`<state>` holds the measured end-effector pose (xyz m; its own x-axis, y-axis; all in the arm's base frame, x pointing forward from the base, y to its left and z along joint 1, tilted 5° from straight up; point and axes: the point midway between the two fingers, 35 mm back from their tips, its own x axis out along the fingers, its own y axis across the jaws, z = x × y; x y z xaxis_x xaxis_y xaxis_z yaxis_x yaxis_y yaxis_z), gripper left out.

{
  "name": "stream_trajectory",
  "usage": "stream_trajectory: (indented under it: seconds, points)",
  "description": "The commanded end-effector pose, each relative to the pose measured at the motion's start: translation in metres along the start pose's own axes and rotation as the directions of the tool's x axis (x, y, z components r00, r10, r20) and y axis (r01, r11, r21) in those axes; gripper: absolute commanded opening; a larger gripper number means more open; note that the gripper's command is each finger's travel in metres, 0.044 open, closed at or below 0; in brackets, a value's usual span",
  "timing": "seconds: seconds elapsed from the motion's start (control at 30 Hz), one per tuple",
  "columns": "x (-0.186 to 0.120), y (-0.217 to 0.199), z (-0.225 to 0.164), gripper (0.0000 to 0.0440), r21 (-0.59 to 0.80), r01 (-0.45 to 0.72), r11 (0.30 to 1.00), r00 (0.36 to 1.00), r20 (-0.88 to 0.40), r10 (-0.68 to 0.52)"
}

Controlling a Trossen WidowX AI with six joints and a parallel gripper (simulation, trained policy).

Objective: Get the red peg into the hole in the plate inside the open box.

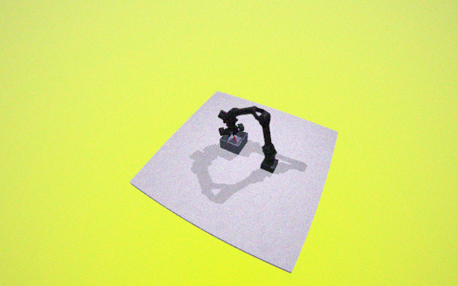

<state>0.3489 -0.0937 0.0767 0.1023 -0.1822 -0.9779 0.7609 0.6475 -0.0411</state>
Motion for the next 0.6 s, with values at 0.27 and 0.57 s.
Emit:
stream_trajectory:
  seconds: [0.27,0.57]
  points:
    - [0.006,0.008,0.024,0.0090,-0.032,0.001,0.999,1.000,-0.026,-0.002]
    - [0.011,0.007,0.041,0.0069,-0.044,0.001,0.999,0.999,-0.052,-0.004]
